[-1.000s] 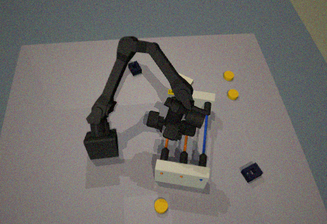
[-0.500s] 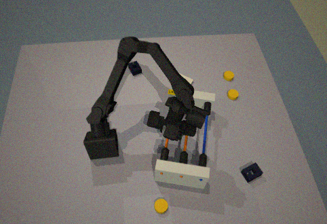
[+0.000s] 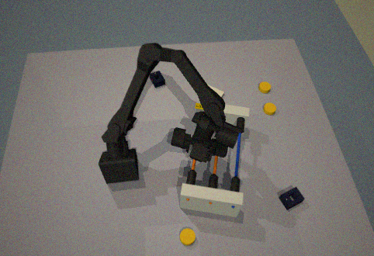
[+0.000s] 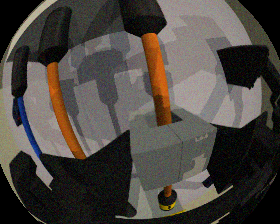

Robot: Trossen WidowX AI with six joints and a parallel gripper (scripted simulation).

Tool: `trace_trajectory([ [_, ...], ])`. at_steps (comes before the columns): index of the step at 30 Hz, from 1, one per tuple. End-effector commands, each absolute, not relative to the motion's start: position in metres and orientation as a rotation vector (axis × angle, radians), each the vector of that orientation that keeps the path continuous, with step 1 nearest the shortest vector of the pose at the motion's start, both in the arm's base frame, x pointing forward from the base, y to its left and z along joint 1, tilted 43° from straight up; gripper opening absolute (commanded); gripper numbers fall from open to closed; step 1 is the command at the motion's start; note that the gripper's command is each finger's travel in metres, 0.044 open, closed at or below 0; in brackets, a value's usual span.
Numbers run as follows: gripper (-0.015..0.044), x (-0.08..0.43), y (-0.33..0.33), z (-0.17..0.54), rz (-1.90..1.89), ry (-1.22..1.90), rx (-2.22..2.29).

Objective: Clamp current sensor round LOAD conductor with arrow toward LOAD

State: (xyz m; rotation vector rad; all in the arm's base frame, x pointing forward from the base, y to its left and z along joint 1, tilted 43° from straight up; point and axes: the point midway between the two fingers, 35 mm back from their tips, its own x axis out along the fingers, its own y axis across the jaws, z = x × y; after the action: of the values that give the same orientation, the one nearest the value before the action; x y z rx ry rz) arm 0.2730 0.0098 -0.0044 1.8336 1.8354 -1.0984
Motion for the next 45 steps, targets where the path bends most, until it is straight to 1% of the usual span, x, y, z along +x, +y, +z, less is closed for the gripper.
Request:
trace_trajectory([
  [1,0.0260,0.273,0.010,-0.004,-1.099,1.836,1.834],
  [22,0.0260,0.273,0.010,-0.004,-1.099,1.836,1.834],
  [29,0.0440,0.273,0.010,-0.004,-1.099,1.836,1.834],
  [38,0.0440,0.273,0.008,-0.002,-1.097,1.832,1.836],
  [45,0.0440,0.271,-0.058,0.069,-1.048,1.694,1.905],
])
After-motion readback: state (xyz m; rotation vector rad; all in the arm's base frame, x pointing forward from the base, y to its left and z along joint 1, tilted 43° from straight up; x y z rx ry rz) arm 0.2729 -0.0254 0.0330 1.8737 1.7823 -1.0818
